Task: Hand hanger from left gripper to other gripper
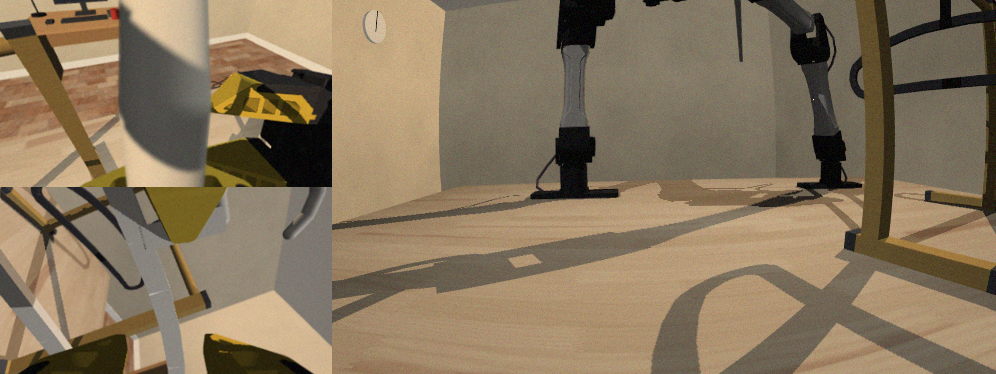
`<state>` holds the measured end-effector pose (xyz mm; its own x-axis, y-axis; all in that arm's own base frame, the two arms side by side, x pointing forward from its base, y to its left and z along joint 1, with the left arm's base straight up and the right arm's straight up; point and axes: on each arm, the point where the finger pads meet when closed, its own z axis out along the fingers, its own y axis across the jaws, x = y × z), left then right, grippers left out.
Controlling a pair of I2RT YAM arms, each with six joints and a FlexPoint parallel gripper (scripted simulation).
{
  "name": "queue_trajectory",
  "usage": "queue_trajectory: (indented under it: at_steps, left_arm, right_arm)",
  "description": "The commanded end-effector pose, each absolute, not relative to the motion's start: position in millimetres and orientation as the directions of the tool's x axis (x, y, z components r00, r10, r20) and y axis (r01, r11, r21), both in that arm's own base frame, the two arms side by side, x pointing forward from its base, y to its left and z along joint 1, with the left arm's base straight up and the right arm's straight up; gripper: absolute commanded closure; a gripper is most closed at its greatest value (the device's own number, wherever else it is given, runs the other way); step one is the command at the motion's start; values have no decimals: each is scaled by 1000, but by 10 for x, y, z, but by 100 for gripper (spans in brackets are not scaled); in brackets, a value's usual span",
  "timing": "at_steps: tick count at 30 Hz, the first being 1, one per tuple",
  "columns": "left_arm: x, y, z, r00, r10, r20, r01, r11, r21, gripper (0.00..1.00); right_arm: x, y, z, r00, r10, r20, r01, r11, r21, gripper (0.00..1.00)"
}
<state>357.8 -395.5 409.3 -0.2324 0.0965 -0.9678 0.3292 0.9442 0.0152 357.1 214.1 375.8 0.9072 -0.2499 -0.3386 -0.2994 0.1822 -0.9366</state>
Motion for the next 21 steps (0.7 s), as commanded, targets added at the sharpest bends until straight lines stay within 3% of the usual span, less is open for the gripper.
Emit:
queue_trajectory:
  at_steps: [1, 21]
  left_arm:
    - [3570, -3940, 4194, -217, 69, -974, 328, 945, -6, 100]
    - [3570, -3940, 4194, -217, 69, -974, 328, 945, -6, 100]
  right_arm:
    - [3696, 2229, 3829, 928, -347, -132, -116, 67, -991, 52]
    - [3778, 2417, 3804, 933, -338, -121, -107, 58, -993, 52]
